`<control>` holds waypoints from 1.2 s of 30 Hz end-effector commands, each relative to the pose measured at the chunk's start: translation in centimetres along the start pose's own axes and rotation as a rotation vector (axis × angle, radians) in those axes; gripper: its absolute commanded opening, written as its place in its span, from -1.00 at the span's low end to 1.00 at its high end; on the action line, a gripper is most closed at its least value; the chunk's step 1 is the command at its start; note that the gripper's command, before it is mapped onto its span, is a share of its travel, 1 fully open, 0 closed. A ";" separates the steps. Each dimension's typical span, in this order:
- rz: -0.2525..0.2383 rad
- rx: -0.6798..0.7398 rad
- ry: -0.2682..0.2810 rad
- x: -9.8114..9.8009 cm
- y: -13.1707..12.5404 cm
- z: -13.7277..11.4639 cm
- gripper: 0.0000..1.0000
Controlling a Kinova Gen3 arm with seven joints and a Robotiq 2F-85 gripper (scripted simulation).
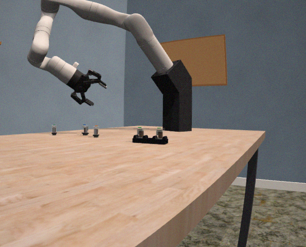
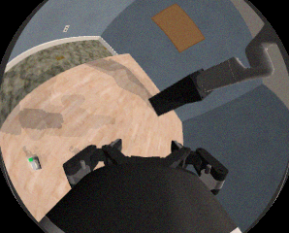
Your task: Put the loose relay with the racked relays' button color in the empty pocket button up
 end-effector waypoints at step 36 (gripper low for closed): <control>-0.058 0.078 0.005 -0.7 1.9 3.4 1.00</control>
Point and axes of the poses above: the point where the finger pads meet when closed, its own x axis out along the fingers, its own y axis across the jaws, z = x × y, the point moved 1 cm from there along -x, back along the fingers, and after that the axes turned 8 degrees about x, right-handed, at the moved point
